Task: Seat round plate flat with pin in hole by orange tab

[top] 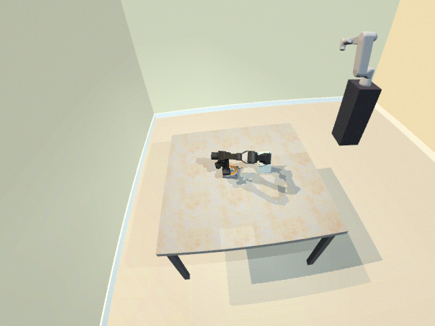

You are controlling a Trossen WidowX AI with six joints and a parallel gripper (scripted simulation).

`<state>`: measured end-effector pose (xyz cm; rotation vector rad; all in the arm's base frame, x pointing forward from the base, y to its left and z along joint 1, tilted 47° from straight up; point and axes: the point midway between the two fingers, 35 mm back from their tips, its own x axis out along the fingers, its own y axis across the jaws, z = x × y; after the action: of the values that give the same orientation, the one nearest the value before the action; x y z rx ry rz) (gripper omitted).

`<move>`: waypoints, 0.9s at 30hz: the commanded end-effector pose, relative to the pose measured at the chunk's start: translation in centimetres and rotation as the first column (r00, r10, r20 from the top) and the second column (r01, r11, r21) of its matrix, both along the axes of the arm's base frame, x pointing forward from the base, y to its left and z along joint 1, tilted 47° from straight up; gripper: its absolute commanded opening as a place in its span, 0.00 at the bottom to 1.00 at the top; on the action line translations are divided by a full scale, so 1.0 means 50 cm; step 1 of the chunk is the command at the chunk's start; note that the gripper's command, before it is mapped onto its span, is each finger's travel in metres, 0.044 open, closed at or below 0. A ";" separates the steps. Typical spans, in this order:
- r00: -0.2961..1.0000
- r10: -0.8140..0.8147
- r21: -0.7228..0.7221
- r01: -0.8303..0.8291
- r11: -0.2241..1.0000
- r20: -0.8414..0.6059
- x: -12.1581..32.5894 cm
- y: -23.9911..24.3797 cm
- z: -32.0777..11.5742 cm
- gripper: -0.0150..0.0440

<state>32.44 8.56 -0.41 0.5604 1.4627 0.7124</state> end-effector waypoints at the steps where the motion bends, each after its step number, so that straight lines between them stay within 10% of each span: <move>1: 1.000 -0.001 0.001 0.001 1.000 0.005 0.010 -0.007 -0.007 0.25; 27: 1.000 -0.001 0.000 0.001 1.000 0.006 0.026 -0.037 -0.040 0.25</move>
<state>33.68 7.07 -1.95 0.5667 1.4544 0.7170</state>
